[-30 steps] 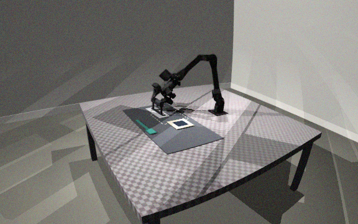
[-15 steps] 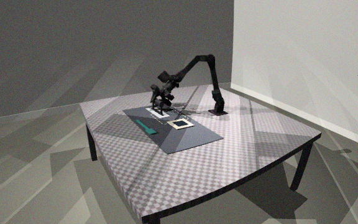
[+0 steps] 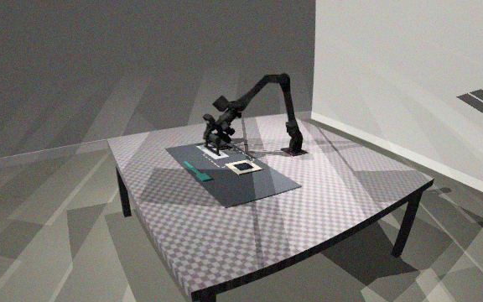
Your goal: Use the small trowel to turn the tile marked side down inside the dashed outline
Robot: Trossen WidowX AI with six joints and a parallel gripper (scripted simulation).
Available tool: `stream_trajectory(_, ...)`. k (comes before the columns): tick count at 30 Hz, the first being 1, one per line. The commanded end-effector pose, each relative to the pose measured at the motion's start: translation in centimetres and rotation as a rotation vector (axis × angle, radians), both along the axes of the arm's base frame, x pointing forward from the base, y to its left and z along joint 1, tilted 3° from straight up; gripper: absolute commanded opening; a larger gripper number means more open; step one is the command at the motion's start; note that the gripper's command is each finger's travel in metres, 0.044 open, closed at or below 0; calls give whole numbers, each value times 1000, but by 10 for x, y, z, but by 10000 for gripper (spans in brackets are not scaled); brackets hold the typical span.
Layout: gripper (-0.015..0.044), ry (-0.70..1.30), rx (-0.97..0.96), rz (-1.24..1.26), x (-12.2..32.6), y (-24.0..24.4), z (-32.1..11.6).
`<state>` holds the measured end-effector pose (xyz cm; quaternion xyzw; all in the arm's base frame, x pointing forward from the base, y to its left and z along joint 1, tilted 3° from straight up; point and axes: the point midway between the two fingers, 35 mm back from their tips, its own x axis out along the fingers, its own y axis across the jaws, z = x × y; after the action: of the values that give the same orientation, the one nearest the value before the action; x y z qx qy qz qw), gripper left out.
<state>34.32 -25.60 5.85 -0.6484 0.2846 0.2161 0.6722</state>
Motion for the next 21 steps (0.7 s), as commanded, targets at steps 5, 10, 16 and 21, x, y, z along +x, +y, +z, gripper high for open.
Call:
stream_trajectory(5, 9, 0, -2, -2, 0, -1, 0)
stream_trajectory(10, 0, 0, -2, -2, 2, -2, 21)
stream_trajectory(16, 0, 0, 0, 0, 2, 0, 60)
stream_trajectory(21, 0, 0, 1, 0, 2, 0, 60)
